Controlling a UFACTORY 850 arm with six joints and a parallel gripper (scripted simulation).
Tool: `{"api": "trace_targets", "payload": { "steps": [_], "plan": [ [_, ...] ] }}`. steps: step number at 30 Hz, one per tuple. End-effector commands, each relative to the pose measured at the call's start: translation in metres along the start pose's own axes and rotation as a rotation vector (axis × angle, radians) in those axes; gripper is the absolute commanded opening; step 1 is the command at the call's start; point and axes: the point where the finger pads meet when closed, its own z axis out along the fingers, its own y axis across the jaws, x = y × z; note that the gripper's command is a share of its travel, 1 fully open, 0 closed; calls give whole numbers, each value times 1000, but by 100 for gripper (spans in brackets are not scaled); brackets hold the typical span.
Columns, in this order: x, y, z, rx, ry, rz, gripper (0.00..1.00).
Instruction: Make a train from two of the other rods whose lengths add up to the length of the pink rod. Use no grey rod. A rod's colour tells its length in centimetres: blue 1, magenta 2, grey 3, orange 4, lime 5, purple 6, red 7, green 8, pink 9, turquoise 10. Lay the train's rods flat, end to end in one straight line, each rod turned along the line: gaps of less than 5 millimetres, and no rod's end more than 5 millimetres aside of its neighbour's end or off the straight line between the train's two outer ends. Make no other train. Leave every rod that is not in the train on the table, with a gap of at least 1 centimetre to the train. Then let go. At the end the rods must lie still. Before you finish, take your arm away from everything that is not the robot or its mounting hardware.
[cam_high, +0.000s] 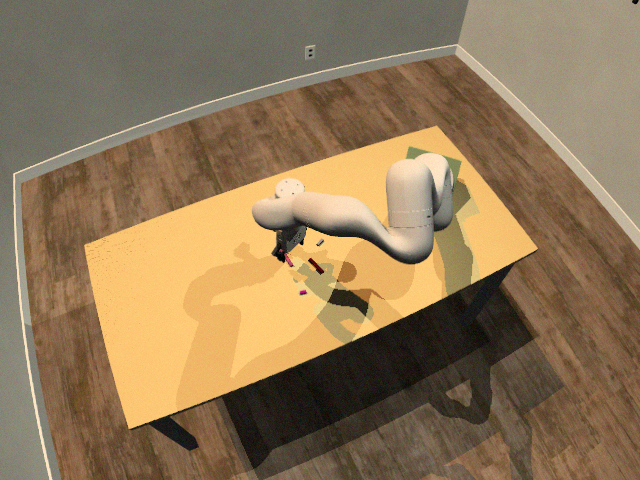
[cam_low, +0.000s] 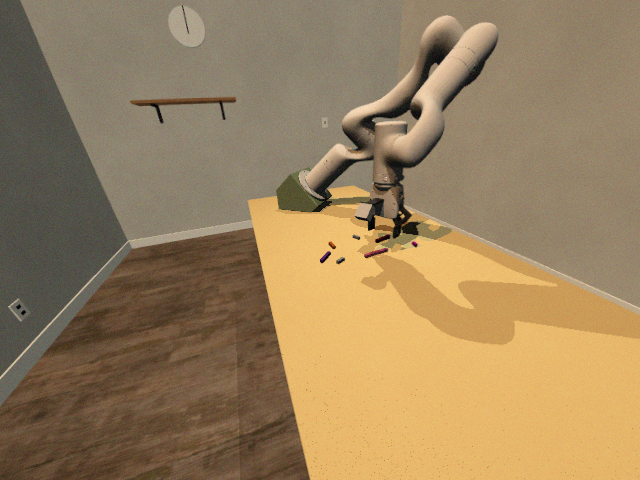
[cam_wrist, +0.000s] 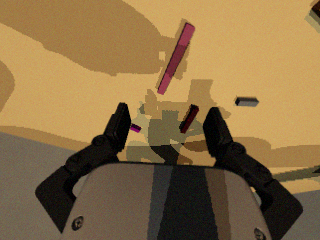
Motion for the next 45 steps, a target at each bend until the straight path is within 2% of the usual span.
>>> {"api": "trace_targets", "payload": {
  "steps": [1, 12, 14, 15, 29, 31, 32, 45],
  "plan": [
    [6, 2, 0, -13, -2, 166, 100],
    [16, 6, -1, -14, 0, 450, 100],
    [16, 6, -1, -14, 0, 450, 100],
    [18, 7, -1, -14, 0, 525, 100],
    [30, 13, -1, -14, 2, 876, 100],
    [30, 13, -1, -14, 2, 876, 100],
    [33, 14, -1, -14, 3, 952, 100],
    [44, 19, -1, -13, 5, 1277, 100]
  ]
}}
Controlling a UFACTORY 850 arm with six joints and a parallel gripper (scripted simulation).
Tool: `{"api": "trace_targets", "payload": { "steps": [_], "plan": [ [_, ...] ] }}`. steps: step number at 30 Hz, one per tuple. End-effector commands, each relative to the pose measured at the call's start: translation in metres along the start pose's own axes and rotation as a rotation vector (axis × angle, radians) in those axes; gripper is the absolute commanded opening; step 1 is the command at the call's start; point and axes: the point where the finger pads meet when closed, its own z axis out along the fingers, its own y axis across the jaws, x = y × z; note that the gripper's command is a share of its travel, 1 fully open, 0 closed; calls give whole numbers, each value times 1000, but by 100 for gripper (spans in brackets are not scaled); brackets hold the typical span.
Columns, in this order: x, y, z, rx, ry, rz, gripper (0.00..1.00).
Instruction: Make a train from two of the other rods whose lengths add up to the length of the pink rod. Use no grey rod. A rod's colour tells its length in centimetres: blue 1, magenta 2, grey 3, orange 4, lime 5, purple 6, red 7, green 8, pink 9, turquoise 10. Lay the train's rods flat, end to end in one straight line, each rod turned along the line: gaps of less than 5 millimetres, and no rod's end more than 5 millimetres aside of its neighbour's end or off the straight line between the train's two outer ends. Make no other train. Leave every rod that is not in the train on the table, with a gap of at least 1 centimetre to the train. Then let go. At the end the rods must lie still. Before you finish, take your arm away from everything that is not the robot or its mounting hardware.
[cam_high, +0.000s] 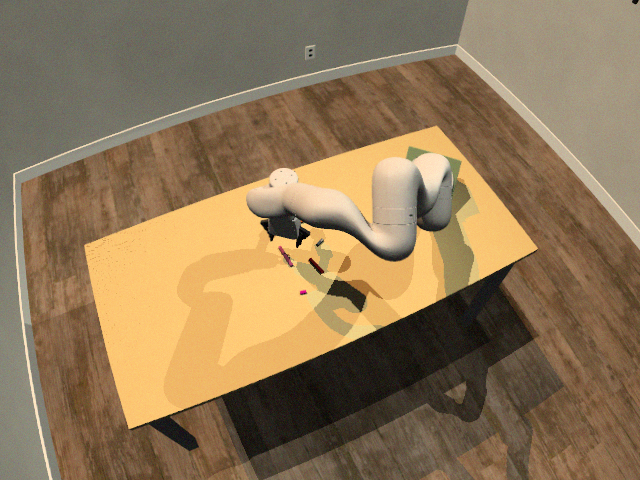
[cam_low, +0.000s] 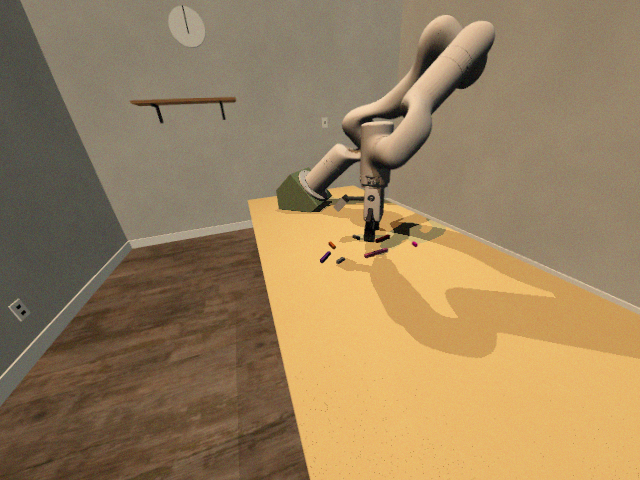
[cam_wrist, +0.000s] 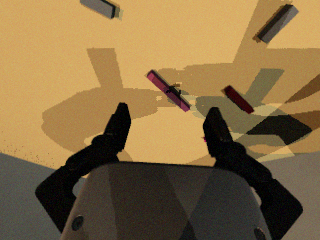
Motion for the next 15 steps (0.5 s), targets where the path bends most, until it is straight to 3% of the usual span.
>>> {"api": "trace_targets", "payload": {
  "steps": [1, 15],
  "plan": [
    [4, -4, -1, -8, 9, 166, 100],
    [15, -12, -1, -7, 10, 515, 100]
  ]
}}
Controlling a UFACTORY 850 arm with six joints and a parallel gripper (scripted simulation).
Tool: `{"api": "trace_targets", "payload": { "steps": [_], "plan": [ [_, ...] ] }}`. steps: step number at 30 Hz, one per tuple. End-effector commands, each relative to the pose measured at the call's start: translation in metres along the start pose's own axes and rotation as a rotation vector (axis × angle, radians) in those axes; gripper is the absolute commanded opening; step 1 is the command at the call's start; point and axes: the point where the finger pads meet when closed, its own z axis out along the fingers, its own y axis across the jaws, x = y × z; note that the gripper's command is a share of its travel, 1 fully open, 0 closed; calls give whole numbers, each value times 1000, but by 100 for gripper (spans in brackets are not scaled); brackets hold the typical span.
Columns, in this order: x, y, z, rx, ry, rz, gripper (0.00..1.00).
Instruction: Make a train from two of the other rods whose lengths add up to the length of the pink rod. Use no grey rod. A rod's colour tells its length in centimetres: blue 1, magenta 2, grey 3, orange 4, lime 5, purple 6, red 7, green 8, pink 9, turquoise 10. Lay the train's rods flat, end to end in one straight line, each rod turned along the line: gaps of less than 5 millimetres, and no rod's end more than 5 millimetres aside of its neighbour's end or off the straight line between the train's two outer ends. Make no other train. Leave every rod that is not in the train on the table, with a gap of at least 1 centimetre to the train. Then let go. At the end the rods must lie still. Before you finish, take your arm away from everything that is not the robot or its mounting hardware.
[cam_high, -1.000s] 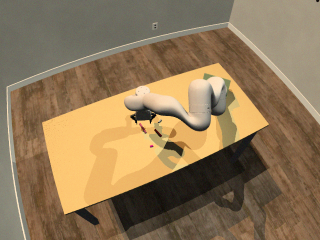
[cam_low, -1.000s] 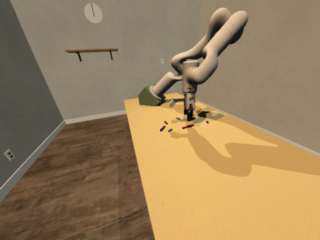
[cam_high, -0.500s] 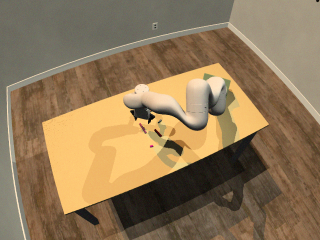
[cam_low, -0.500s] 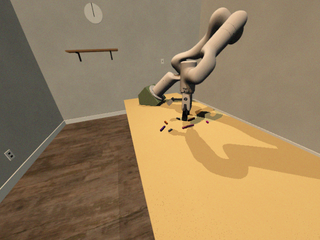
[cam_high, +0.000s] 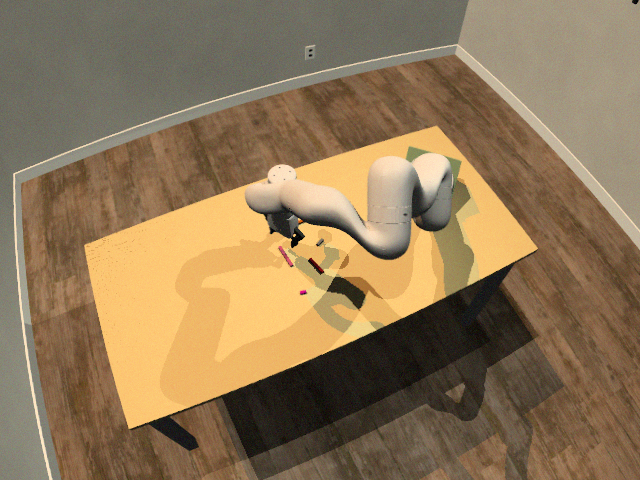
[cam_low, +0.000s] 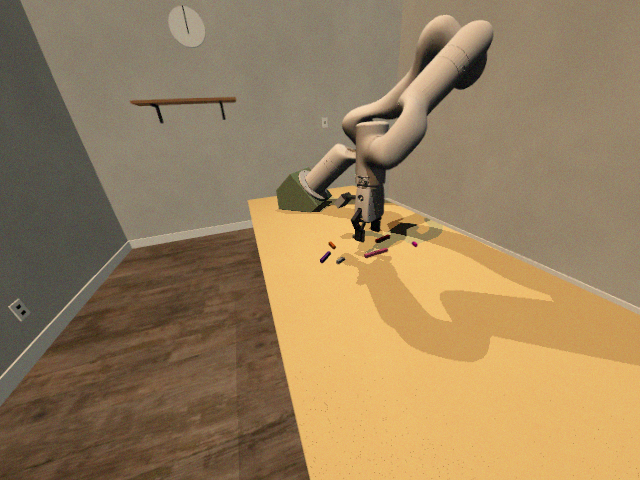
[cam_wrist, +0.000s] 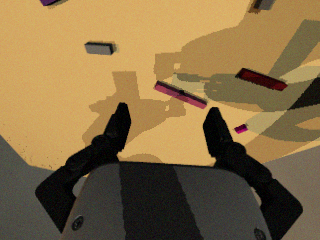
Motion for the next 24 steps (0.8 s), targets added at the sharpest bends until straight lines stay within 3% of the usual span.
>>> {"api": "trace_targets", "payload": {
  "steps": [1, 14, 24],
  "plan": [
    [3, -6, -1, -4, 11, 166, 100],
    [9, -15, -1, -3, 11, 459, 100],
    [10, -16, -1, -3, 11, 490, 100]
  ]
}}
